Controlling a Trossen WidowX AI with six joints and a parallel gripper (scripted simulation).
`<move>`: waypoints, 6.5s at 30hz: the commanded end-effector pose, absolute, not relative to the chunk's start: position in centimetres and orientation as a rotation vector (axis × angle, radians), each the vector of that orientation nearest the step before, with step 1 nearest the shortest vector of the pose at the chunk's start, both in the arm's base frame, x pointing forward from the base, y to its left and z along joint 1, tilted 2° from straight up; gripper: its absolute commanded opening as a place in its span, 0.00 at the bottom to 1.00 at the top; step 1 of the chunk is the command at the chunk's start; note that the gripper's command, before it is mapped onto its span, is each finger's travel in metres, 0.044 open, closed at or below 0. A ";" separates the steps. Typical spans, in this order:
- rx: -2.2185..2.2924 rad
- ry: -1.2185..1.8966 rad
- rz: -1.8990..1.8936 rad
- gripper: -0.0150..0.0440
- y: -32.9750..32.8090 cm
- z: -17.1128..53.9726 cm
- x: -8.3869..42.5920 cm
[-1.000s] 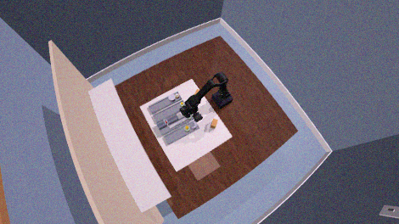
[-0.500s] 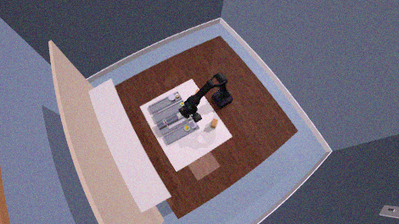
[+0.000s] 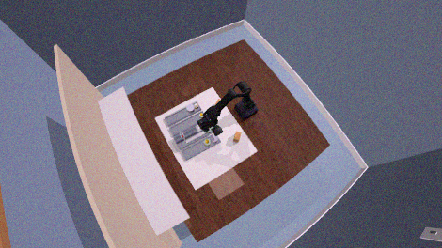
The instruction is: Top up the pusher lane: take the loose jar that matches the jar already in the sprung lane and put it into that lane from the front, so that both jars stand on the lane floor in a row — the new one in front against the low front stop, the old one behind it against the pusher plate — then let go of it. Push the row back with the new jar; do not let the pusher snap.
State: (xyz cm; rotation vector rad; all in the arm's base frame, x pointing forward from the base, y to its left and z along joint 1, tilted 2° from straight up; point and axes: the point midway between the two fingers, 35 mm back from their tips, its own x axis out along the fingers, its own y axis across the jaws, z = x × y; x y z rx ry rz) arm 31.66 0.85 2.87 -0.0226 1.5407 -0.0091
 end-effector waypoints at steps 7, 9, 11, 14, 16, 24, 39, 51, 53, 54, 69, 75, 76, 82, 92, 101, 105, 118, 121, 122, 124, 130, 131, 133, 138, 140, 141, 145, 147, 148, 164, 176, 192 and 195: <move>-0.023 1.510 -0.001 0.25 0.9 3.4 33.0; -0.023 1.510 -0.001 0.25 0.9 3.4 33.1; -0.023 1.510 -0.001 0.25 0.9 3.4 33.1; -0.023 1.510 -0.001 0.25 0.9 3.5 33.3; -0.023 1.509 -0.001 0.25 0.9 3.5 33.4; -0.023 1.509 -0.001 0.25 0.9 3.6 33.7; -0.023 1.508 -0.001 0.25 1.0 3.8 34.4; -0.023 1.508 -0.001 0.25 1.0 4.0 34.8; -0.023 1.508 -0.001 0.25 1.0 4.0 34.8; -0.023 1.508 -0.001 0.25 1.0 4.0 34.8; -0.023 1.508 -0.001 0.25 1.0 3.8 34.8; -0.023 1.508 -0.001 0.25 1.0 3.8 34.8; -0.023 1.508 -0.001 0.25 1.0 3.8 34.8; -0.023 1.508 -0.001 0.25 1.0 3.8 34.9; -0.023 1.508 -0.001 0.25 1.0 3.7 34.9; -0.023 1.508 -0.001 0.25 1.0 3.7 34.9; -0.023 1.508 -0.001 0.25 1.0 3.7 34.9; -0.023 1.508 -0.001 0.25 1.0 3.7 35.0; -0.023 1.508 -0.001 0.25 1.0 3.7 35.1; -0.023 1.508 -0.001 0.25 1.0 3.7 35.1; -0.023 1.508 -0.001 0.25 1.0 3.7 35.1; -0.023 1.508 -0.001 0.25 1.0 3.7 35.2; -0.023 1.508 -0.001 0.25 1.0 3.7 35.2; -0.023 1.508 -0.001 0.25 1.0 3.8 35.3; -0.023 1.508 -0.001 0.25 1.0 3.8 35.3; -0.023 1.508 -0.001 0.25 1.0 3.8 35.3; -0.023 1.508 -0.001 0.25 1.0 3.7 35.3; -0.023 1.508 -0.001 0.25 1.0 3.7 35.3; -0.023 1.508 -0.001 0.25 1.0 3.6 35.3; -0.023 1.508 -0.001 0.25 1.0 3.6 35.4; -0.023 1.508 -0.001 0.25 1.0 3.1 35.4; -0.023 1.508 -0.001 0.25 1.0 2.7 35.4; -0.023 1.508 -0.001 0.25 0.9 2.2 35.3; -0.023 1.508 -0.001 0.25 0.9 2.1 35.3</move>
